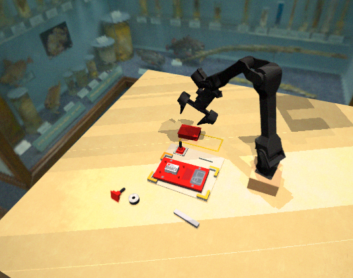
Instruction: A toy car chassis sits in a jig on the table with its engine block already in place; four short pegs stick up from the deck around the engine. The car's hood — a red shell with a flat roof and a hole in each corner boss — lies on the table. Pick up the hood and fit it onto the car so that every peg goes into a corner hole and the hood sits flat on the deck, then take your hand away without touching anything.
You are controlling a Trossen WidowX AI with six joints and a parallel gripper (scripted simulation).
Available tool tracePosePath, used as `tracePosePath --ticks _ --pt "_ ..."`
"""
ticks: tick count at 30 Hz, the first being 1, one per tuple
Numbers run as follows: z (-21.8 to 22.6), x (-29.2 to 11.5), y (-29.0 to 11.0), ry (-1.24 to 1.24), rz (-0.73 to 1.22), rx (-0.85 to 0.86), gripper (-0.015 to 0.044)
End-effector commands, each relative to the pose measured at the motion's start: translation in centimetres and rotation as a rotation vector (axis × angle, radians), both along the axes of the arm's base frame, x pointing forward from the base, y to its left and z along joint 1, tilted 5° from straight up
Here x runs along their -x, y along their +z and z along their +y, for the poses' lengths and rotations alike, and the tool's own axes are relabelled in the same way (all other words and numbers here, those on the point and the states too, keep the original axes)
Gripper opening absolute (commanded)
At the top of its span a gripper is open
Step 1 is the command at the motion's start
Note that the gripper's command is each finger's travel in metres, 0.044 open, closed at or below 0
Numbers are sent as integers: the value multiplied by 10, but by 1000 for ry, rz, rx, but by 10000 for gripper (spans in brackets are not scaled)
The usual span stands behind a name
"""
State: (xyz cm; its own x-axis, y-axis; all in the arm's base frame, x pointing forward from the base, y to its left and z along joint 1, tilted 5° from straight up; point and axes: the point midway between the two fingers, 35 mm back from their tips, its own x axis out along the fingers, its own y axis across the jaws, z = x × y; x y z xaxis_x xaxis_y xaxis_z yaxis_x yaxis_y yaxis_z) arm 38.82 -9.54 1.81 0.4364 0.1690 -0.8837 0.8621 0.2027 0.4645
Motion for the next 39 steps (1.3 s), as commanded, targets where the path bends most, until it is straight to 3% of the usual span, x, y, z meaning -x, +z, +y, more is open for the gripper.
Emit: tracePosePath --ticks 1,14,39 --pt "11 -10 -2 852 156 334 440" --pt "19 -6 7 1566 217 440 440" --pt "19 -5 6 1579 217 440 440"
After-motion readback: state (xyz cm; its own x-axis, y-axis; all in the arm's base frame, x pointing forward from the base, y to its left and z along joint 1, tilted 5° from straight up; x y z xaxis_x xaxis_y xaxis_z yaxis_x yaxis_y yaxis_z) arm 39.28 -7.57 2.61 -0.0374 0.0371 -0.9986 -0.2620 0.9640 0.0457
